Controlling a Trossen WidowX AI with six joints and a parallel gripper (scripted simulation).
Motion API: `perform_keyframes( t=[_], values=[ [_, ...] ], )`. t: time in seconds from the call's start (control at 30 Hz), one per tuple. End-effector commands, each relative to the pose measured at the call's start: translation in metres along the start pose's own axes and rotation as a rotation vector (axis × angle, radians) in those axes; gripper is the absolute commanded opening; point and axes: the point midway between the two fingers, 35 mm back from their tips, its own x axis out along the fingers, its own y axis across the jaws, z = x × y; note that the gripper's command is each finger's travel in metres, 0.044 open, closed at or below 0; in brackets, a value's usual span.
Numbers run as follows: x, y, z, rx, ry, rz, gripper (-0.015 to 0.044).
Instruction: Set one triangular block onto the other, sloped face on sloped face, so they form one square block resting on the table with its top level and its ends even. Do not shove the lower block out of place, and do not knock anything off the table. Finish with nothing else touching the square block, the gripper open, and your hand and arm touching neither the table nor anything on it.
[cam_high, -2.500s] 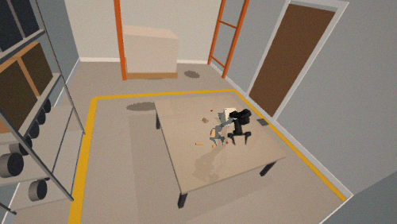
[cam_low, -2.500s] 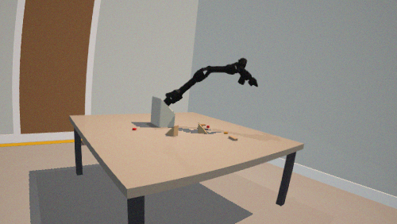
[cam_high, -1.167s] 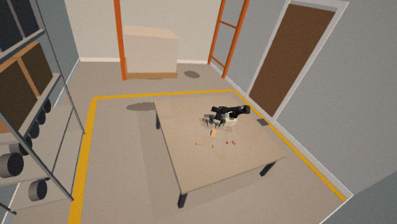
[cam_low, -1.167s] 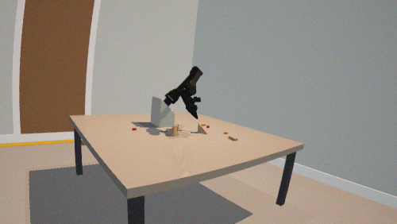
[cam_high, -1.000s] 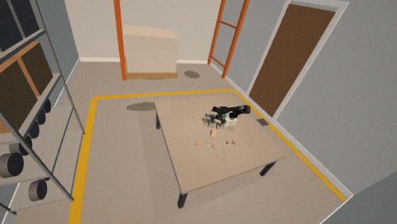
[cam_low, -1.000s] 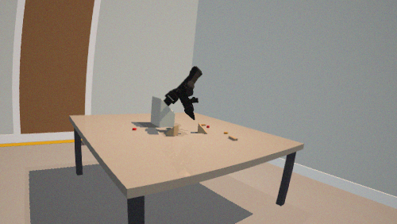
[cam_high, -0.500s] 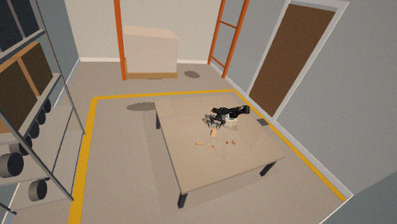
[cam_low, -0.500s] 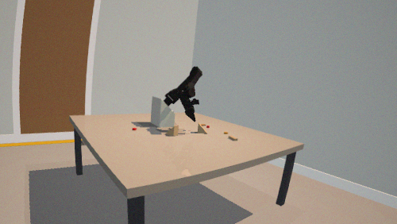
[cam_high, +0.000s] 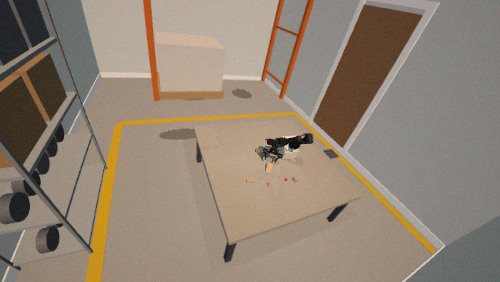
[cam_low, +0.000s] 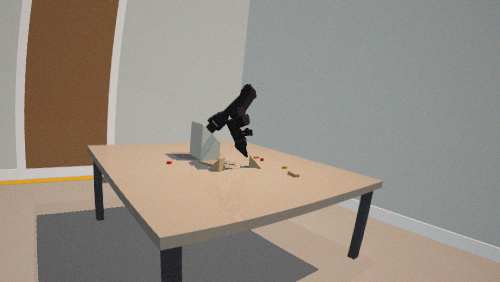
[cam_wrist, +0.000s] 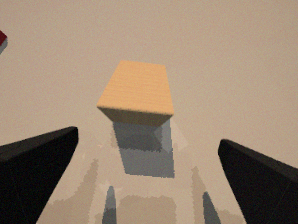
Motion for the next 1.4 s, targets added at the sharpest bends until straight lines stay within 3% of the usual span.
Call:
perform_keyframes(
  t=[0.0, 1.37],
  values=[
    [0.007, 0.001, -0.004, 0.014, 0.011, 0.001, 0.044],
    [0.066, 0.012, 0.01, 0.024, -0.042, 0.004, 0.044]
  ],
)
